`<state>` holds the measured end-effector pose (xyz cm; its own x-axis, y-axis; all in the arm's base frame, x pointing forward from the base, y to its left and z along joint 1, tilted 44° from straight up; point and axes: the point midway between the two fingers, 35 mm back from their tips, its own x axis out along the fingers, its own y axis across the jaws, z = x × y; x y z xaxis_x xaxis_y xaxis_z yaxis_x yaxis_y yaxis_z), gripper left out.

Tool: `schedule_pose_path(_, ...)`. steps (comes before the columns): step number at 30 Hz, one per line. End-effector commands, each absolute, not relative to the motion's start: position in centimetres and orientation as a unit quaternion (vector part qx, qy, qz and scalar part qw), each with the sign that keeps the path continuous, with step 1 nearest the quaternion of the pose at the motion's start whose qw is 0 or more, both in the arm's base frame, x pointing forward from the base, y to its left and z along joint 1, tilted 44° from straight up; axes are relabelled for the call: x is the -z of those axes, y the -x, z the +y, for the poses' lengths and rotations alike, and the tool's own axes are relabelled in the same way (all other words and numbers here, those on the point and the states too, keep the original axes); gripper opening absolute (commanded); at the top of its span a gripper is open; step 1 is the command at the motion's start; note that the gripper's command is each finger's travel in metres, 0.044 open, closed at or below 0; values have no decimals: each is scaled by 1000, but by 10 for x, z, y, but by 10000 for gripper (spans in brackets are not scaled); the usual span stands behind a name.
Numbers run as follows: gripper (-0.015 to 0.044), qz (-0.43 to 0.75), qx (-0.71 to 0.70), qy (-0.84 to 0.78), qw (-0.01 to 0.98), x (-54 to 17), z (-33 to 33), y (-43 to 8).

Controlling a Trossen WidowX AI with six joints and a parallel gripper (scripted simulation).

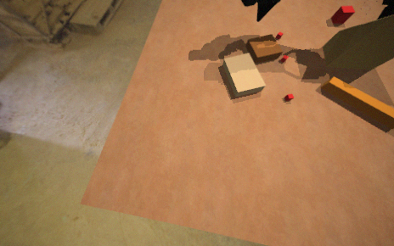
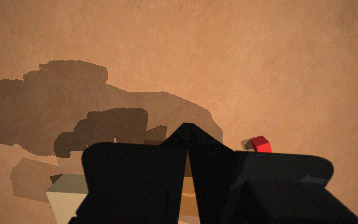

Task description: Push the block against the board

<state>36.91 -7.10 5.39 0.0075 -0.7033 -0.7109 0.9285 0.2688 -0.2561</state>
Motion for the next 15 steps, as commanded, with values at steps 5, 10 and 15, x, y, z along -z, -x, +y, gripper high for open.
schedule_pose_path(5, 0, 391, 584, -142, 697, -40, -56, -359)
schedule_pose_path(10, 0, 388, 590, -149, 692, -3, -92, -360)
schedule_pose_path(15, 0, 388, 590, -149, 692, -3, -92, -360)
